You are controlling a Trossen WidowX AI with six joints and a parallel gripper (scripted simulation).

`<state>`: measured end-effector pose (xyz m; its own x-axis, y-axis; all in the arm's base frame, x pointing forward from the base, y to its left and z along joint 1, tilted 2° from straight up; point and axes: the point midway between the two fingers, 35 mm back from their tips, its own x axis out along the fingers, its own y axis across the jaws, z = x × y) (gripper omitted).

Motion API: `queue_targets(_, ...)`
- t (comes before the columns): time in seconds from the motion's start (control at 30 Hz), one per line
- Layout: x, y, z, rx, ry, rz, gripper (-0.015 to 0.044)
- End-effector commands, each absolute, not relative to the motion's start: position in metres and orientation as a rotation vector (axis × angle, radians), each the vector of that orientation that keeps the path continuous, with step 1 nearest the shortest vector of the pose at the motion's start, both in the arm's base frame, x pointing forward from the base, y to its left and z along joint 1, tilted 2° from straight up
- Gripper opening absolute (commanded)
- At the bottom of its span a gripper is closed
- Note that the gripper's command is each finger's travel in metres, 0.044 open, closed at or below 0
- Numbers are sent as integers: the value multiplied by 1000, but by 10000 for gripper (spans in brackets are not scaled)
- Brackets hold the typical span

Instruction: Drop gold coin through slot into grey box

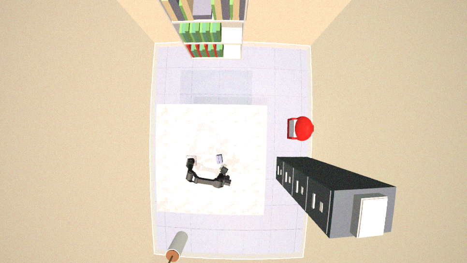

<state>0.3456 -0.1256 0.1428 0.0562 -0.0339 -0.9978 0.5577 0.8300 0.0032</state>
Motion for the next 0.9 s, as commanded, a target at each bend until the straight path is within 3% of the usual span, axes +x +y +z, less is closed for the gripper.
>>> queue_targets(0.0,344,-129,117,454,1468,-490,161)
queue_targets(0.87,343,-131,74,454,1468,-490,161)
